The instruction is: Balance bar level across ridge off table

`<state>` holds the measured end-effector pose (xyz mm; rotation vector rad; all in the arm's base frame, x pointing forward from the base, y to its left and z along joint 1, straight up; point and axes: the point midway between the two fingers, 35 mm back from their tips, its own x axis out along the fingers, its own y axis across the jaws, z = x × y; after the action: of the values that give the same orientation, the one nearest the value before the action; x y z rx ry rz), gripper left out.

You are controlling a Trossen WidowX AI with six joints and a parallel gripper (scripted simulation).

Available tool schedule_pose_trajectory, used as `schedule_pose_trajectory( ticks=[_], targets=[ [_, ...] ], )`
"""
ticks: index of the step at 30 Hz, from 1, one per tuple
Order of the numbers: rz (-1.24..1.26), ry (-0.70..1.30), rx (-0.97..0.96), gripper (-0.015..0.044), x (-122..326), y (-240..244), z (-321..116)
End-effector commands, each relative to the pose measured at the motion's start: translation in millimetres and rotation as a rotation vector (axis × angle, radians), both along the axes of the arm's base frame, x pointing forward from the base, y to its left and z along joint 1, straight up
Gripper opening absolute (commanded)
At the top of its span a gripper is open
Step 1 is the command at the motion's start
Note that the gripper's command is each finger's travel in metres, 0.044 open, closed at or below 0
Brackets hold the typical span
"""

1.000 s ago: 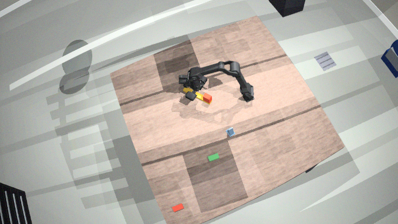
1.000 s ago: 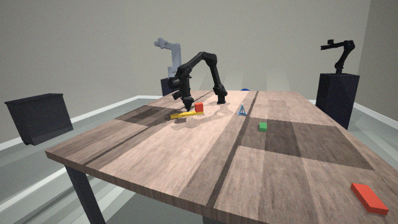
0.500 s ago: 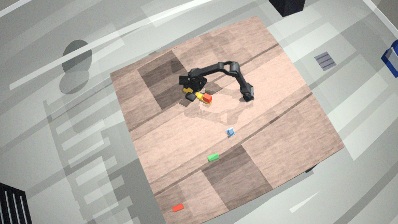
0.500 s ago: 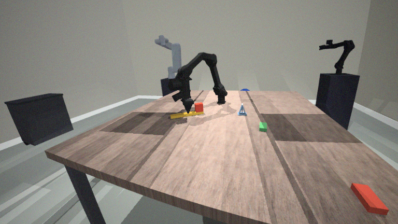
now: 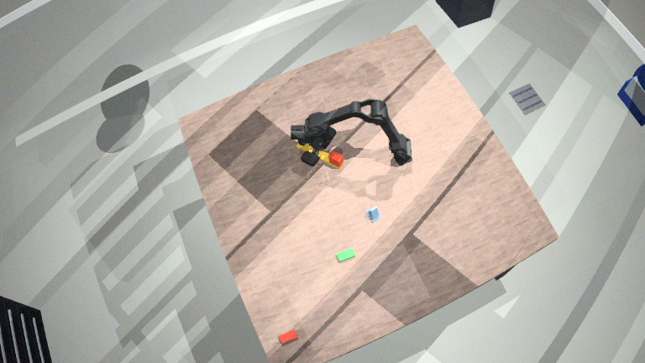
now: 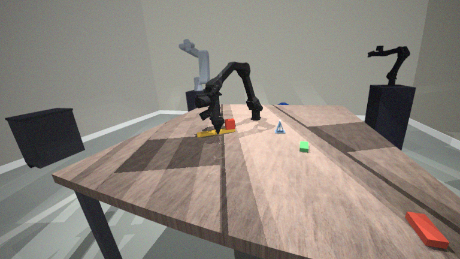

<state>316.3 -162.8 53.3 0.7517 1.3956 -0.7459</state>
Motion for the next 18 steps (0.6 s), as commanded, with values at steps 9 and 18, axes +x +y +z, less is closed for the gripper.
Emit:
schedule_pose_trajectory(
  ticks=[9,18],
  targets=[
    [-0.004,0.011,0.002,0.0315,-2.5,0.6,-3.8],
    [0.0,0.004,0.002,0.0131,-0.8,0.4,-1.9]
  ],
)
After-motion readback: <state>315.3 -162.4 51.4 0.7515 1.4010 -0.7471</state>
